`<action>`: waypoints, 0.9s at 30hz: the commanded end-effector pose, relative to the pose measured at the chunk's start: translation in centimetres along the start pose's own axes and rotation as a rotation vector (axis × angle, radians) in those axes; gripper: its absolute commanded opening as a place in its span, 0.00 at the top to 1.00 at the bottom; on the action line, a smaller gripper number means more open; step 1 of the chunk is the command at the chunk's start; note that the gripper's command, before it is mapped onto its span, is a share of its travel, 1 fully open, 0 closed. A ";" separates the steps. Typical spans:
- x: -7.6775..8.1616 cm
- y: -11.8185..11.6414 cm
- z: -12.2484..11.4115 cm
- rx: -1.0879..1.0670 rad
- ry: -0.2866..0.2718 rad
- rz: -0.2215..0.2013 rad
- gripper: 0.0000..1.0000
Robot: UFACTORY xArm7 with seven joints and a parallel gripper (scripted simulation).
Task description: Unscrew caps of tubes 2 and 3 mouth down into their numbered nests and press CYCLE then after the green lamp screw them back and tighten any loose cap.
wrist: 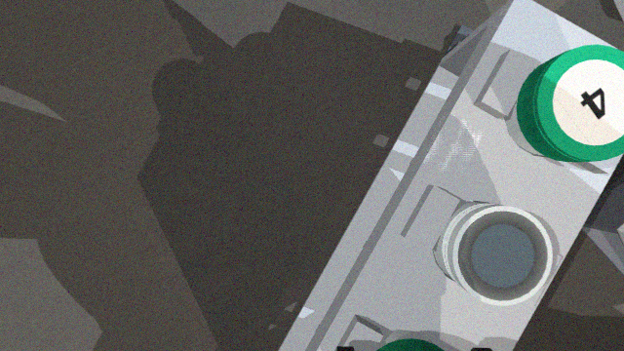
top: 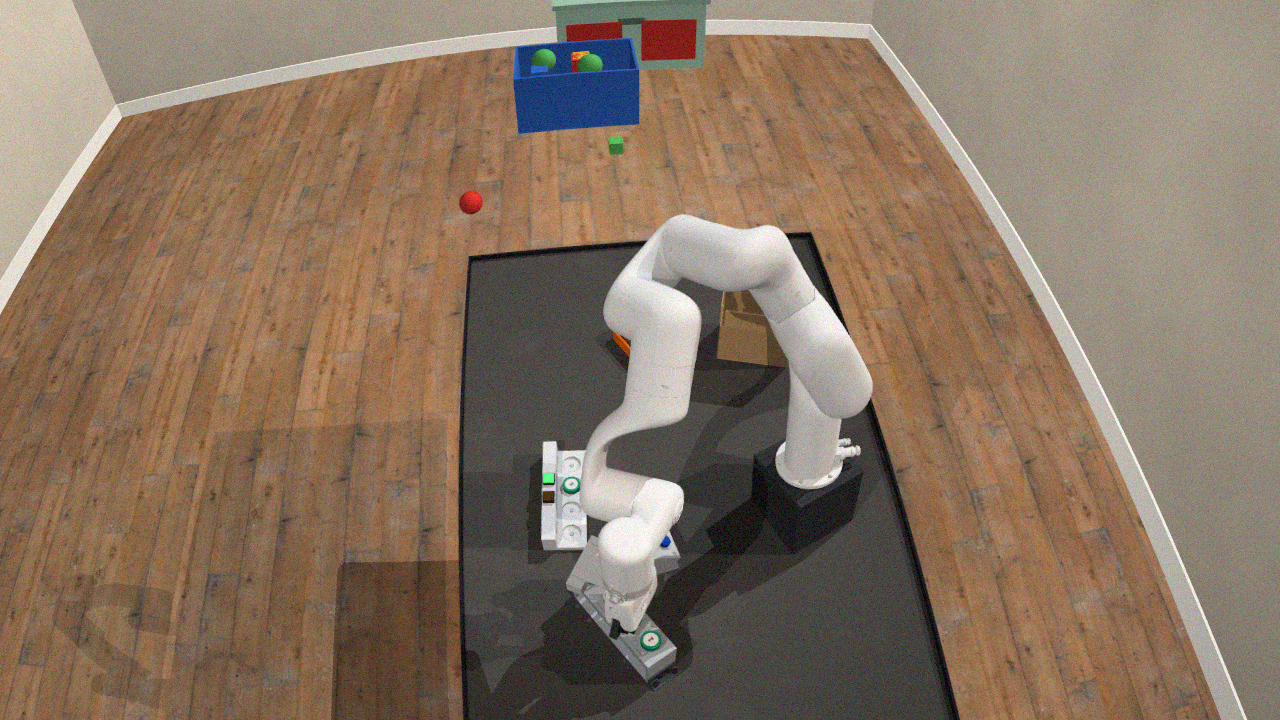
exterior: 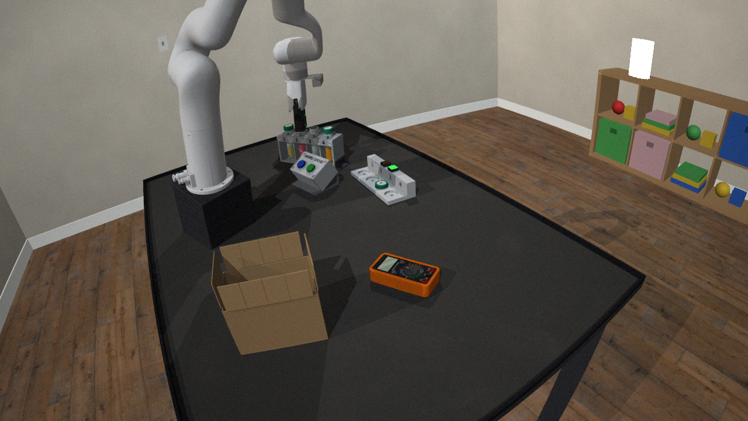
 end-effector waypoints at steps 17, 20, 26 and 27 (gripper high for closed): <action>0.1 -0.1 -0.1 -0.965 0.018 0.010 1.00; 0.1 -0.1 -0.1 -1.111 0.017 0.011 1.00; 0.1 -0.1 -0.1 -1.286 0.016 0.013 1.00; 0.1 -0.1 -0.1 -1.286 0.016 0.013 1.00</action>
Point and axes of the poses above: the point where the finger pads meet when closed, its own x axis back along the fingers, its own y axis across the jaws, z = x × y, the point moved 8 cm from there along x, back along the fingers, and after that the axes turned 13 degrees about x, right-handed, at the moved point
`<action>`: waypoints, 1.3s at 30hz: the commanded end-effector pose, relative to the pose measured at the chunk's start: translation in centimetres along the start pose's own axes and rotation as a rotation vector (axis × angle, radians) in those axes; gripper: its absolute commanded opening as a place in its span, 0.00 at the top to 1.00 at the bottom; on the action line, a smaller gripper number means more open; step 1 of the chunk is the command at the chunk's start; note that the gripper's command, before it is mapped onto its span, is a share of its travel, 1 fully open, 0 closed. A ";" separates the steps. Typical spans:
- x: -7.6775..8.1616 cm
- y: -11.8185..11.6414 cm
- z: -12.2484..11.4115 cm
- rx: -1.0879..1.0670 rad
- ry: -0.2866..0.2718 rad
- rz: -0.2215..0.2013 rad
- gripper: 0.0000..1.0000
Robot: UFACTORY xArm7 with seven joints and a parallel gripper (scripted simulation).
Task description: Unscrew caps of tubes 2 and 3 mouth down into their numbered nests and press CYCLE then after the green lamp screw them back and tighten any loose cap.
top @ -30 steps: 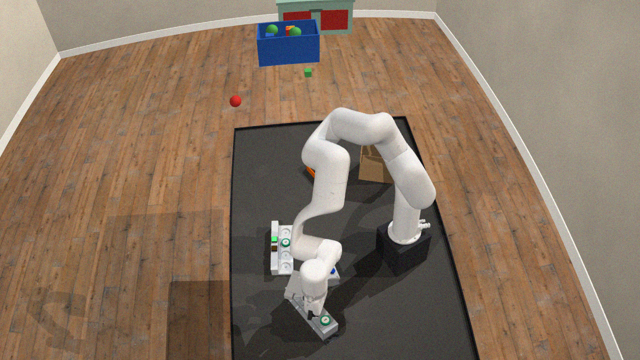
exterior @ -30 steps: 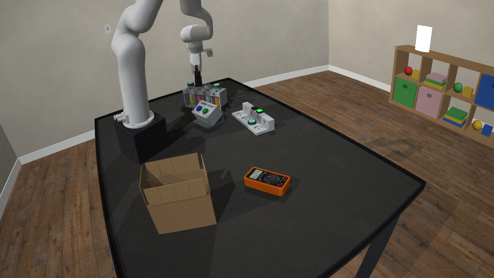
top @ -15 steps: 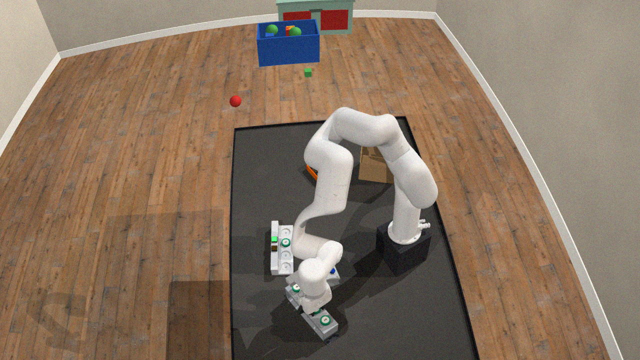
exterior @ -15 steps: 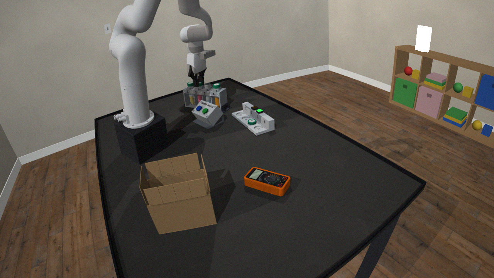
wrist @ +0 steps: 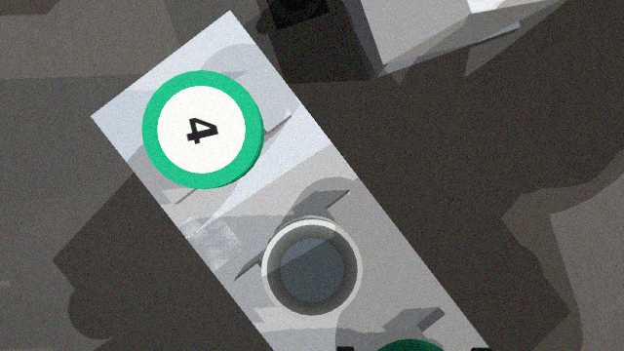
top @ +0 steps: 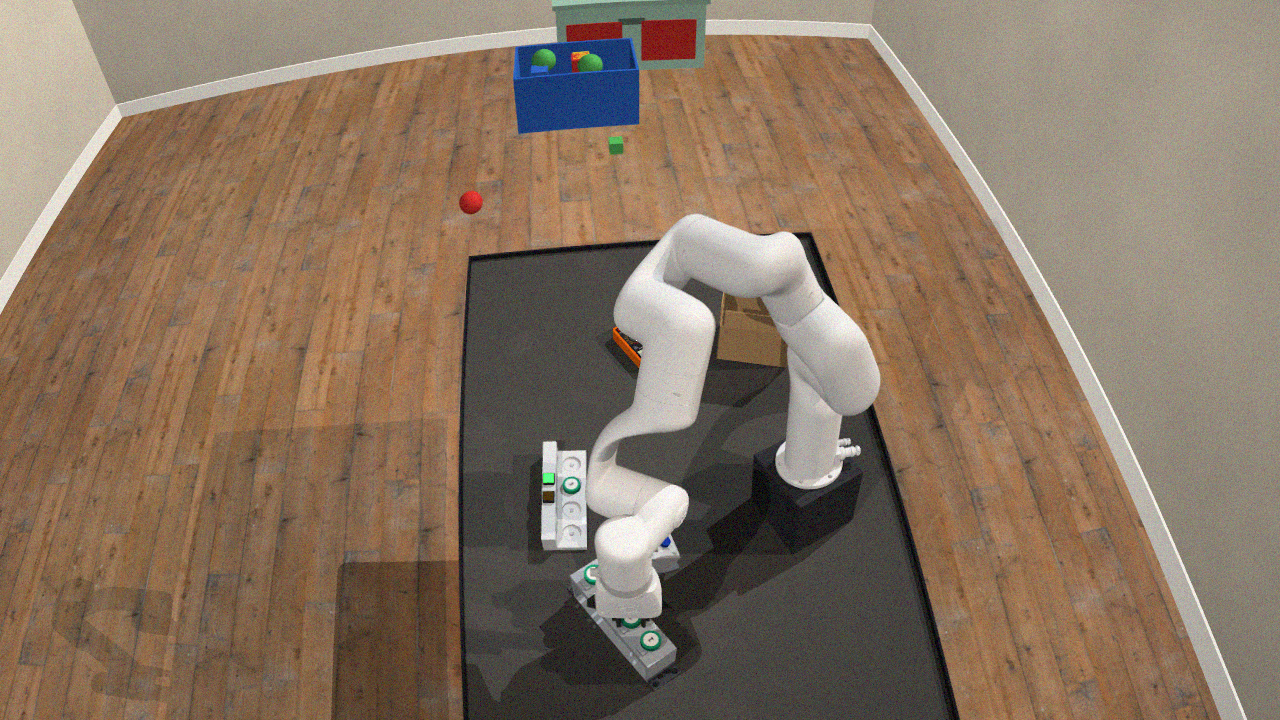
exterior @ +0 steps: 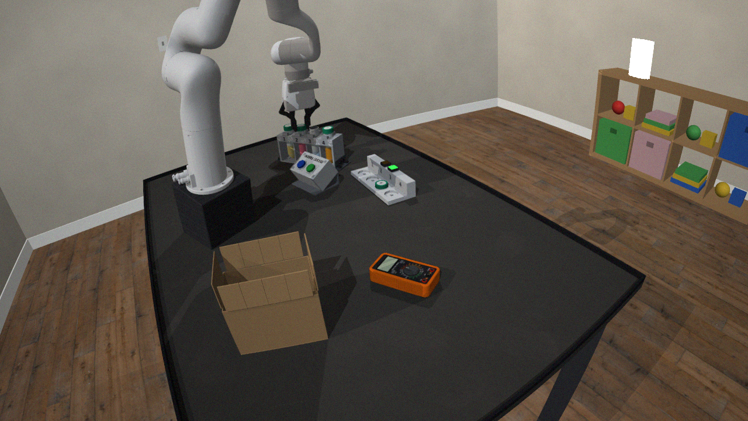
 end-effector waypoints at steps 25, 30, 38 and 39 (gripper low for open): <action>0.1 0.2 -0.3 0.314 0.026 0.026 0.54; 0.1 0.2 -0.3 0.513 0.029 0.024 0.54; 0.1 0.2 -0.3 0.898 0.034 0.020 0.54; 0.1 0.2 -0.3 0.947 0.035 0.019 0.54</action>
Point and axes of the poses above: the point where the finger pads meet when closed, its own x axis back along the fingers, its own y axis across the jaws, z = x × y, the point moved 8 cm from there along x, back along the fingers, and after that the axes turned 13 degrees about x, right-handed, at the moved point
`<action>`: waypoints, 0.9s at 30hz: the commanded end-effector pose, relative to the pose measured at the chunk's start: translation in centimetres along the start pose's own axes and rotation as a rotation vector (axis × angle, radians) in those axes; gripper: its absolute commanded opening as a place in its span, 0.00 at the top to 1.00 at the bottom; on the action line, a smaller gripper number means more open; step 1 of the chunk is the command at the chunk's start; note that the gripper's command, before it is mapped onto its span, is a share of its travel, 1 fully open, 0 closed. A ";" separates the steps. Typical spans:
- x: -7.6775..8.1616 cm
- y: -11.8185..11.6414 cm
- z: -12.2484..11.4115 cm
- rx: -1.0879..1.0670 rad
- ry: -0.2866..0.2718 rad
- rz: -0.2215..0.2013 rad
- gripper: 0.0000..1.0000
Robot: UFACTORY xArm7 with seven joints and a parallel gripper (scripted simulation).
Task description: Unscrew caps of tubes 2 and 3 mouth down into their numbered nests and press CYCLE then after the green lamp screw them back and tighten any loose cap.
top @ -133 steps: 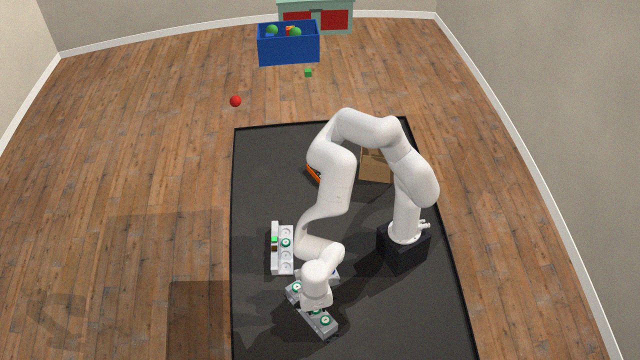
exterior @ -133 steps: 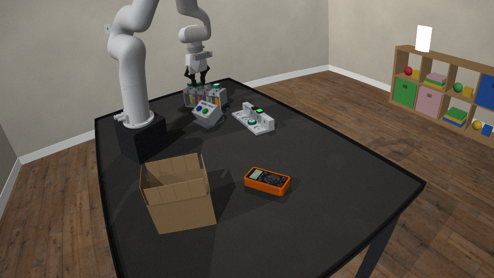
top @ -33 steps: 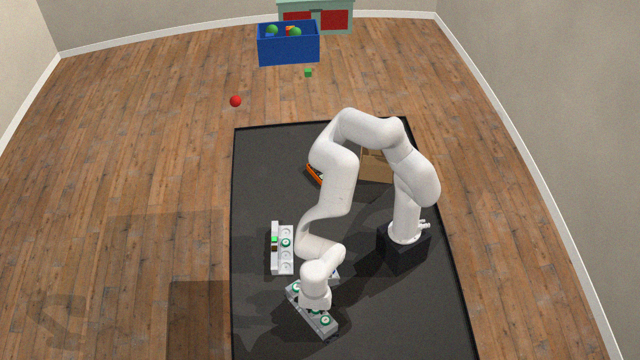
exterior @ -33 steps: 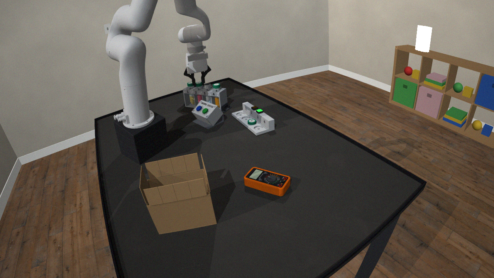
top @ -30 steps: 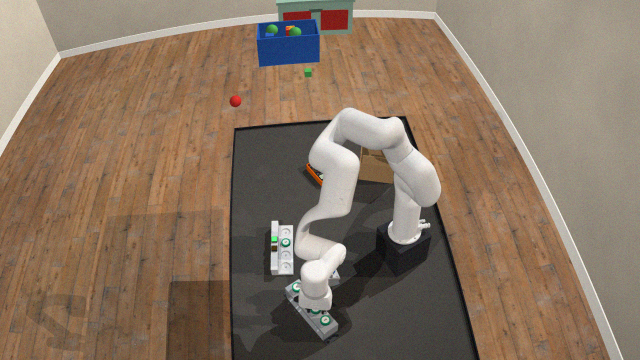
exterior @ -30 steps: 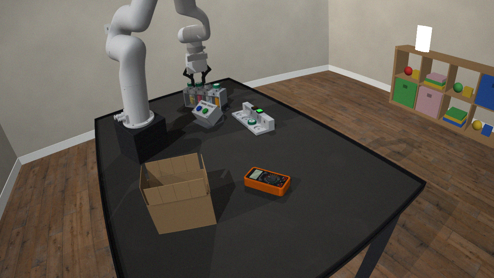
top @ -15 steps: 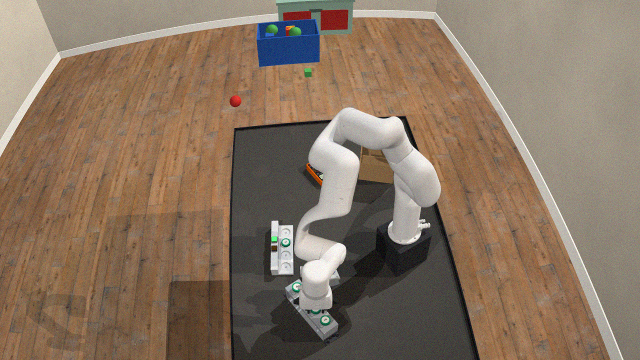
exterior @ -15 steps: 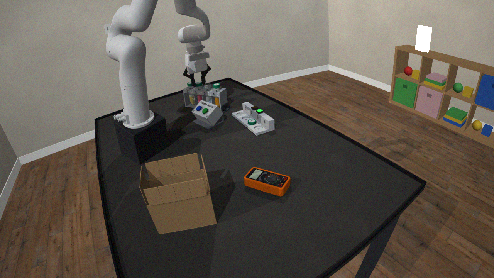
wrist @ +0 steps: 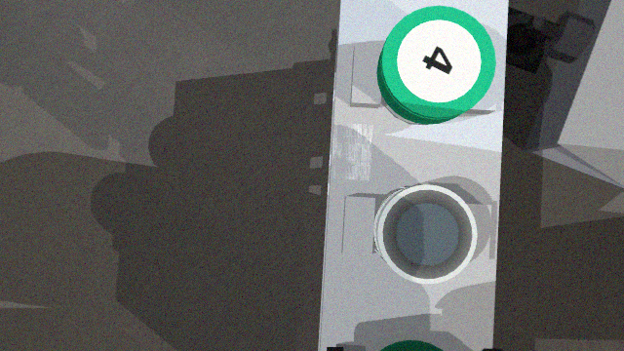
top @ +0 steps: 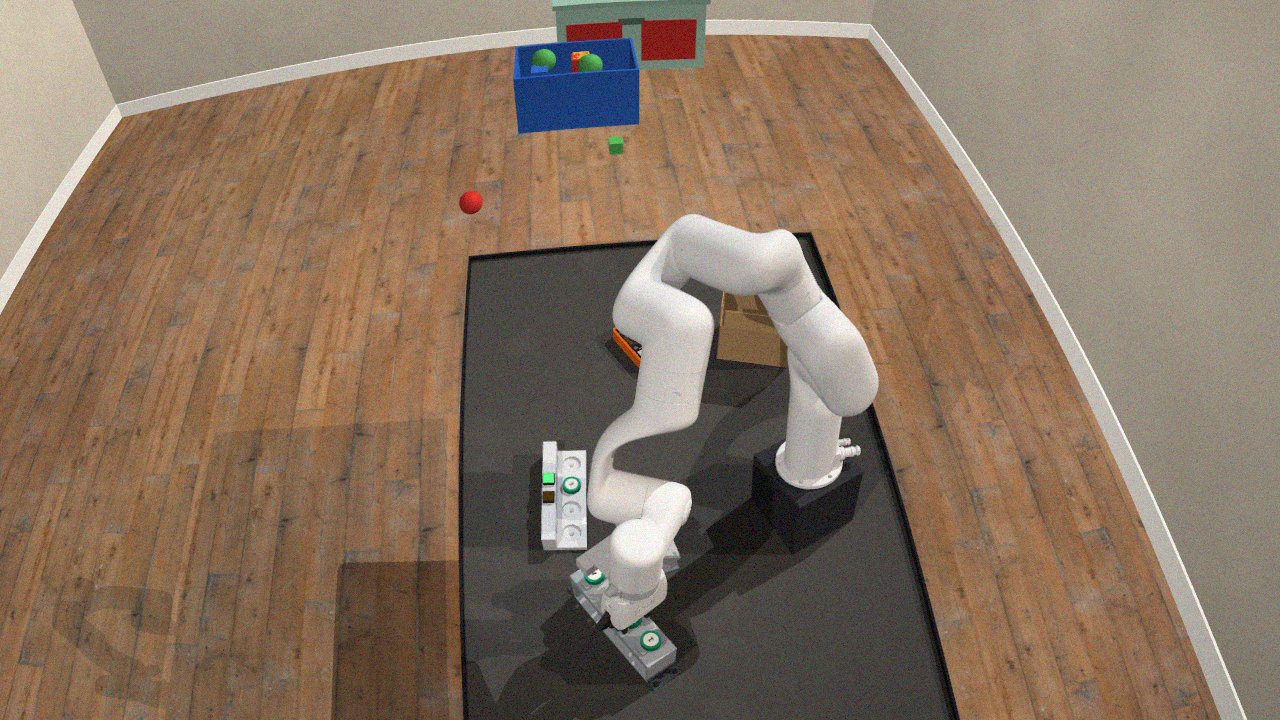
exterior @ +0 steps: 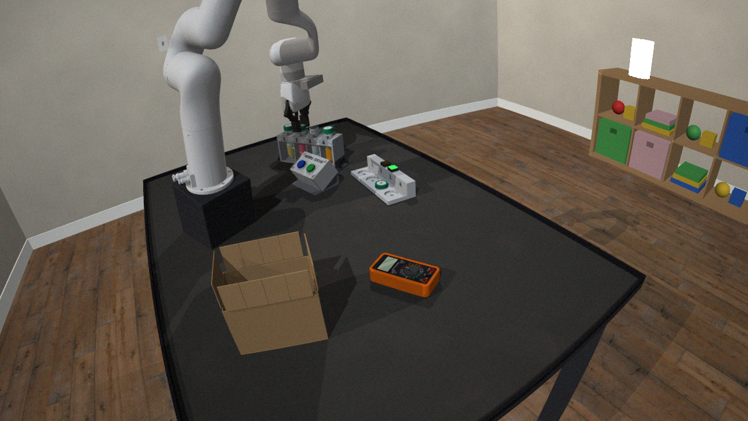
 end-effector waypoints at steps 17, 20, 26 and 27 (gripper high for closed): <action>0.1 -0.3 0.3 0.736 -0.038 -0.002 0.54; 0.1 -0.3 0.3 0.736 -0.038 -0.002 1.00; 0.1 -0.3 0.3 0.736 -0.038 -0.002 1.00; 0.1 -0.3 0.3 0.736 -0.038 -0.002 1.00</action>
Point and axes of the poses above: the point where the finger pads meet when closed, its own x axis back along the fingers, its own y axis across the jaws, z = x × y, the point moved 8 cm from there along x, back along the fingers, and after that the axes turned 13 degrees about x, right-handed, at the moved point
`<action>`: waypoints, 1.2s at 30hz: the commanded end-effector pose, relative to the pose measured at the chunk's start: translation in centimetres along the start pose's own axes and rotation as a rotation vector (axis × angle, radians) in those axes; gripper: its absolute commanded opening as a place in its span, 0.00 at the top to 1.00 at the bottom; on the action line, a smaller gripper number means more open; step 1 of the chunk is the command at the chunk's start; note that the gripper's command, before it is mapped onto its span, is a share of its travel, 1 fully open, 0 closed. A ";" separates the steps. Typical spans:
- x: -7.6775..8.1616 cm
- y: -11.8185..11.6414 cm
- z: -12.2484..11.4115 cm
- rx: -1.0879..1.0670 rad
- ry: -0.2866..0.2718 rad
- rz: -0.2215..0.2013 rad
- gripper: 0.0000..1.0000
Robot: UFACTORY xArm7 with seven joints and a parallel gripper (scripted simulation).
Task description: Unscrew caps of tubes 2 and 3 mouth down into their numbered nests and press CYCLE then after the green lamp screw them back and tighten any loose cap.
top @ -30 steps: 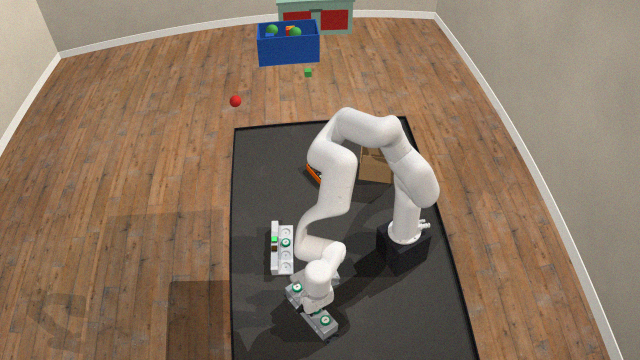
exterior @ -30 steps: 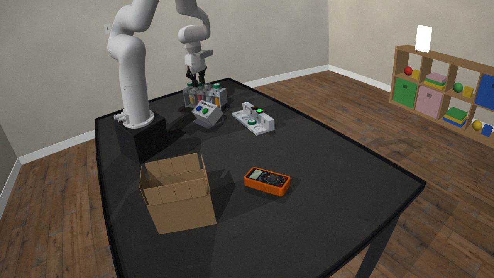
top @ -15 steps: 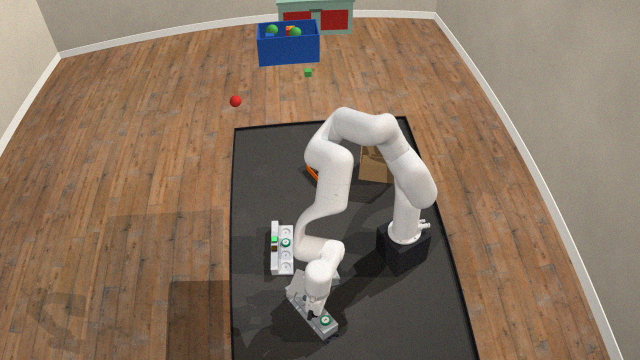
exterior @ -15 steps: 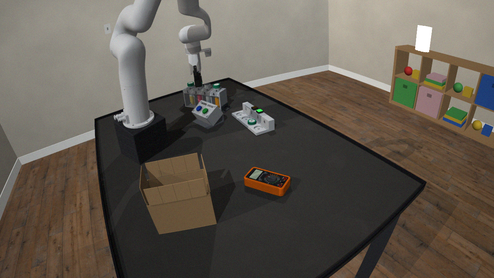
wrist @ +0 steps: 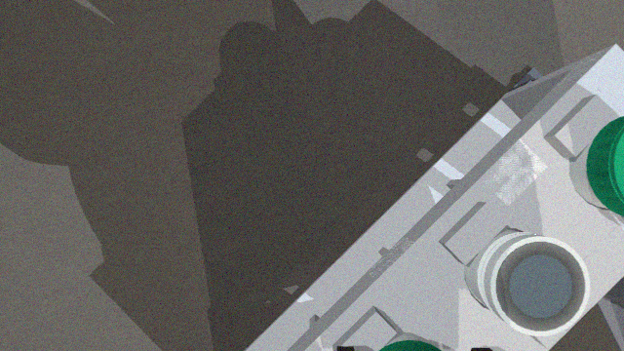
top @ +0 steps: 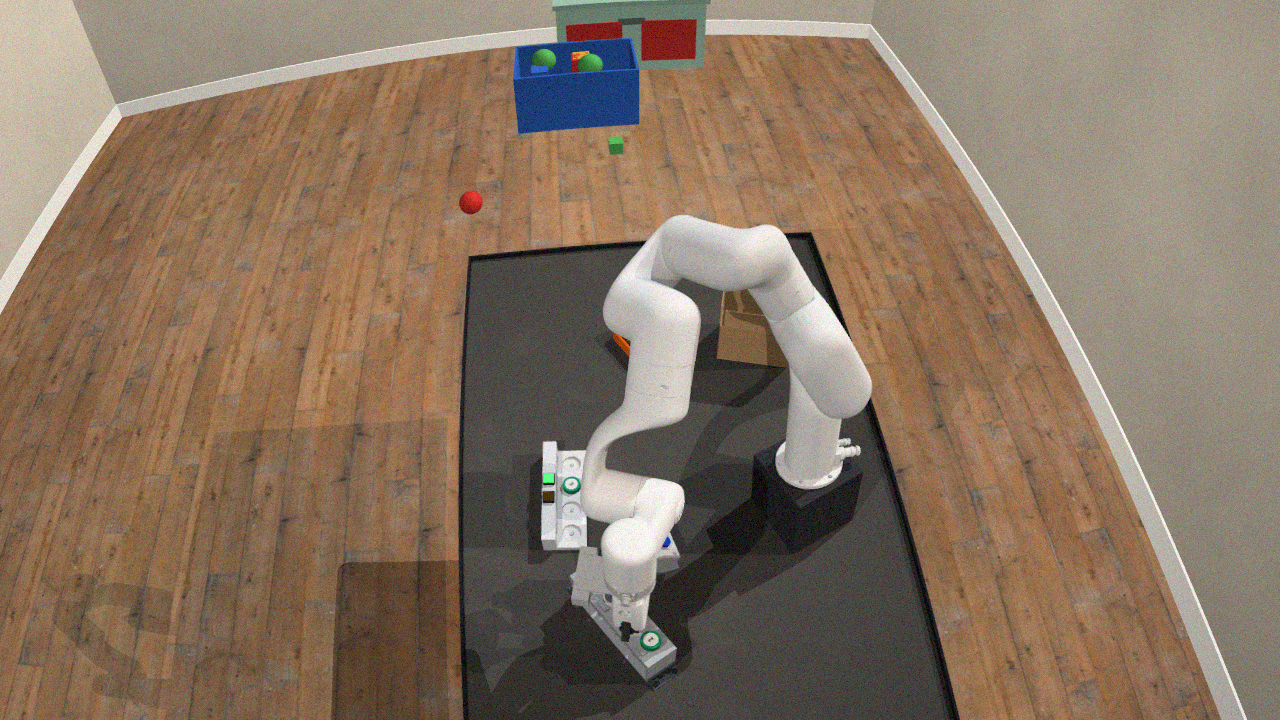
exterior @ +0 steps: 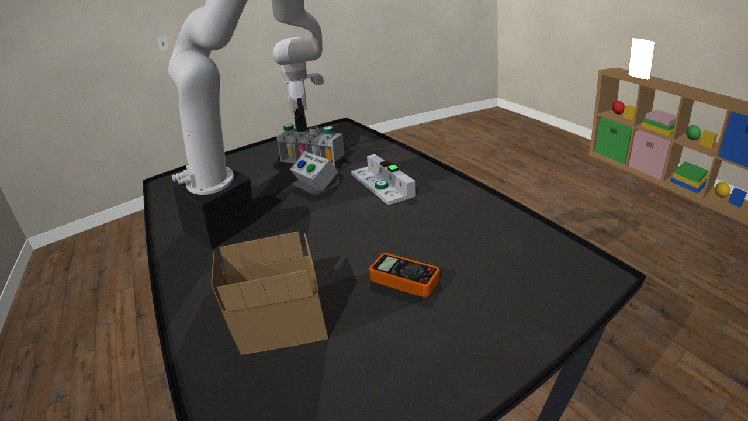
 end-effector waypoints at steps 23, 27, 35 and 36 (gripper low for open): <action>0.1 -0.1 0.1 -0.698 0.001 0.003 1.00; 0.1 -0.1 0.1 -0.898 0.001 0.003 1.00; 0.0 -0.1 0.1 -1.198 0.000 0.003 1.00; 0.0 -0.1 0.1 -1.248 0.000 0.004 1.00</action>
Point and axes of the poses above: the point where the finger pads meet when closed, its own x axis back along the fingers, its own y axis across the jaws, z = x × y, the point moved 8 cm from there along x, back along the fingers, and after that the axes turned 13 degrees about x, right-handed, at the moved point
